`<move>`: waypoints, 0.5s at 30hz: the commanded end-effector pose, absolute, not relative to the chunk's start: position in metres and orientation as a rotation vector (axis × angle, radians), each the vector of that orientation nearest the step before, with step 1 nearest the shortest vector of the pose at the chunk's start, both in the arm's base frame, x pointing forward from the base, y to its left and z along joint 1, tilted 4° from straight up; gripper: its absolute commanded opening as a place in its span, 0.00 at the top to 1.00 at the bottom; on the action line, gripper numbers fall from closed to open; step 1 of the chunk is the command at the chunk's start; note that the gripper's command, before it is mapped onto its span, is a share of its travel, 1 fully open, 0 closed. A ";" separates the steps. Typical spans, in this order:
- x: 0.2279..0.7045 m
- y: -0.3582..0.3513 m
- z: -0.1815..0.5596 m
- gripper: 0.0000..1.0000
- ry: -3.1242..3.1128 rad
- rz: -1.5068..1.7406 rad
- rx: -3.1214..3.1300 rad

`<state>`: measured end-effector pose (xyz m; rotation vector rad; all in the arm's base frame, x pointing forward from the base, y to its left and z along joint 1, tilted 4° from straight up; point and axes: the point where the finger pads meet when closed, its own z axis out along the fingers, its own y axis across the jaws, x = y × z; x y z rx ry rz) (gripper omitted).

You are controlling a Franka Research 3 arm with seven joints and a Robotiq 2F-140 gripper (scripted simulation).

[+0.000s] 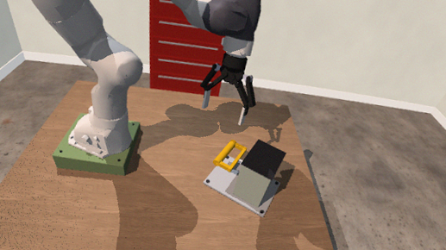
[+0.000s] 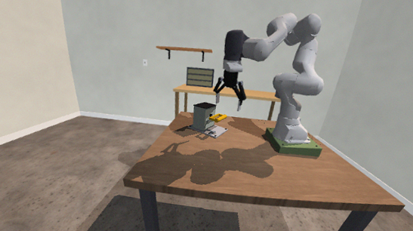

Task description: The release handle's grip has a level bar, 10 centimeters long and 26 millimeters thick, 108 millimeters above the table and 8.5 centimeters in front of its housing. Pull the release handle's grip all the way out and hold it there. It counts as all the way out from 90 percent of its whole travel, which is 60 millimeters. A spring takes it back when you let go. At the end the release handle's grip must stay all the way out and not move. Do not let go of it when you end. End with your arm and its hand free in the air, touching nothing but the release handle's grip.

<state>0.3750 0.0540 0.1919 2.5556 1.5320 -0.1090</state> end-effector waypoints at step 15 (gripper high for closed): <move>0.403 0.004 0.184 0.00 1.705 0.045 2.611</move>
